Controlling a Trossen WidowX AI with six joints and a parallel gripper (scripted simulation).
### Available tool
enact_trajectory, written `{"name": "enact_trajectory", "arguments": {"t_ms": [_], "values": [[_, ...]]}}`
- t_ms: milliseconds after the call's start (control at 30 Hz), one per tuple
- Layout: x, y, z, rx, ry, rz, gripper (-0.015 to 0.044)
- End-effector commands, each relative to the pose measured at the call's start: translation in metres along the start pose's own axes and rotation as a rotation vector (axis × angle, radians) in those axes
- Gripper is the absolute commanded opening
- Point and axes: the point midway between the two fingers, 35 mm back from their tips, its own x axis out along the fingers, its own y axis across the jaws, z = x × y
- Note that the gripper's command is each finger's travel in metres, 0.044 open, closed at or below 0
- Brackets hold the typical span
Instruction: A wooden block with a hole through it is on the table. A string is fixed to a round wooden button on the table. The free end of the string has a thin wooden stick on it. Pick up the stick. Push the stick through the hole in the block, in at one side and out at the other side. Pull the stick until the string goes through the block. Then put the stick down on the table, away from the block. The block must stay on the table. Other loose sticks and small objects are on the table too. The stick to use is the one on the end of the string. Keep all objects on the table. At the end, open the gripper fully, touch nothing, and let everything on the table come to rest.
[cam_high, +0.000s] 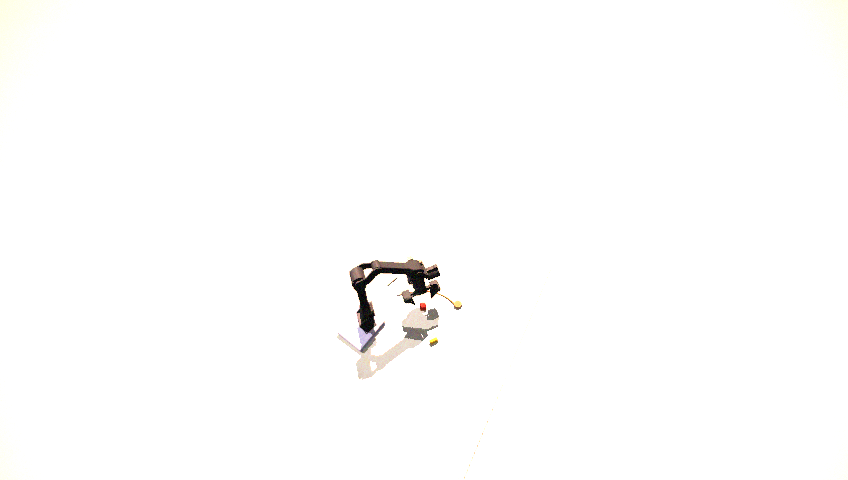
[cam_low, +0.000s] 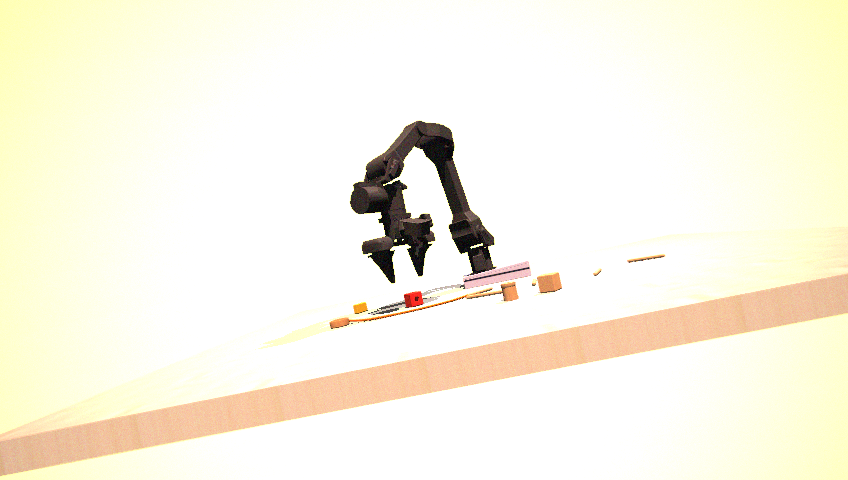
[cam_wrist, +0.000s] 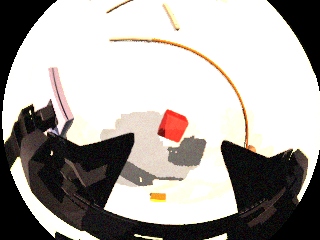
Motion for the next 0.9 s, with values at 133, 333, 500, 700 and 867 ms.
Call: {"name": "enact_trajectory", "arguments": {"t_ms": [133,333,500,700,867], "values": [[0.0000,0.0000,0.0000,0.000,0.000,0.000,0.0361],[0.0000,0.0000,0.0000,0.000,0.000,0.000,0.0237],[0.0000,0.0000,0.0000,0.000,0.000,0.000,0.0237],[0.0001,0.0001,0.0000,0.000,0.000,0.000,0.0132],[0.0001,0.0001,0.0000,0.000,0.000,0.000,0.0001]]}}
